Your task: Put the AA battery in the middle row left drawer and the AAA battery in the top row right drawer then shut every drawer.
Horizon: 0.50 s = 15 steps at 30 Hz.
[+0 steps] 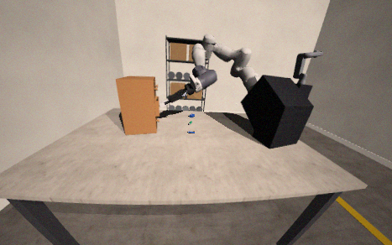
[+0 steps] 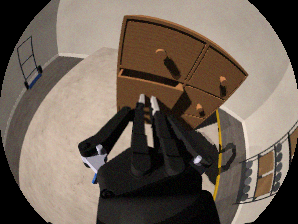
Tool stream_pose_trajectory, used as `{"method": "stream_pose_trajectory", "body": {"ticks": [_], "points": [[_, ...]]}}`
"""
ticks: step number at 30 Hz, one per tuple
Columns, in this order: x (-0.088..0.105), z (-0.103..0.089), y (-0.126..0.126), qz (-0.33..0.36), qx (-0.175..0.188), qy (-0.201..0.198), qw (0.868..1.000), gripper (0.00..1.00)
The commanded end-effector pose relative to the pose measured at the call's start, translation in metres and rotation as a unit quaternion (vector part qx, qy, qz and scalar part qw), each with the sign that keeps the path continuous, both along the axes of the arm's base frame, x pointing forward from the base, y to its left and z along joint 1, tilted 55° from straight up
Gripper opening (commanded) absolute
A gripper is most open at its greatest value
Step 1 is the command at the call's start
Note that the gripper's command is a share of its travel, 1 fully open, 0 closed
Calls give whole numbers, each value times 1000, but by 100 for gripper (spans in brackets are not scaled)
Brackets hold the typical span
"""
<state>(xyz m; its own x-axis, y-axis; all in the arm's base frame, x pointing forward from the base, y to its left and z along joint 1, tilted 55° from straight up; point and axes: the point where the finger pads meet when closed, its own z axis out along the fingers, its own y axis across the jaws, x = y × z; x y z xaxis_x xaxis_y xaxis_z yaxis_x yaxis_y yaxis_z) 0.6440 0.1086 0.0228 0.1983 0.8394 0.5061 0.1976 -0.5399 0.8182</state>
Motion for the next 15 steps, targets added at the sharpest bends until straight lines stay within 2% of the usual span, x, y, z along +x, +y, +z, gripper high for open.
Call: {"method": "stream_pose_trajectory", "body": {"ticks": [1,15], "points": [[-5,-1,-4,-2,3,-1,1000,8],[-22,-1,-11,-2,3,-1,1000,8]]}}
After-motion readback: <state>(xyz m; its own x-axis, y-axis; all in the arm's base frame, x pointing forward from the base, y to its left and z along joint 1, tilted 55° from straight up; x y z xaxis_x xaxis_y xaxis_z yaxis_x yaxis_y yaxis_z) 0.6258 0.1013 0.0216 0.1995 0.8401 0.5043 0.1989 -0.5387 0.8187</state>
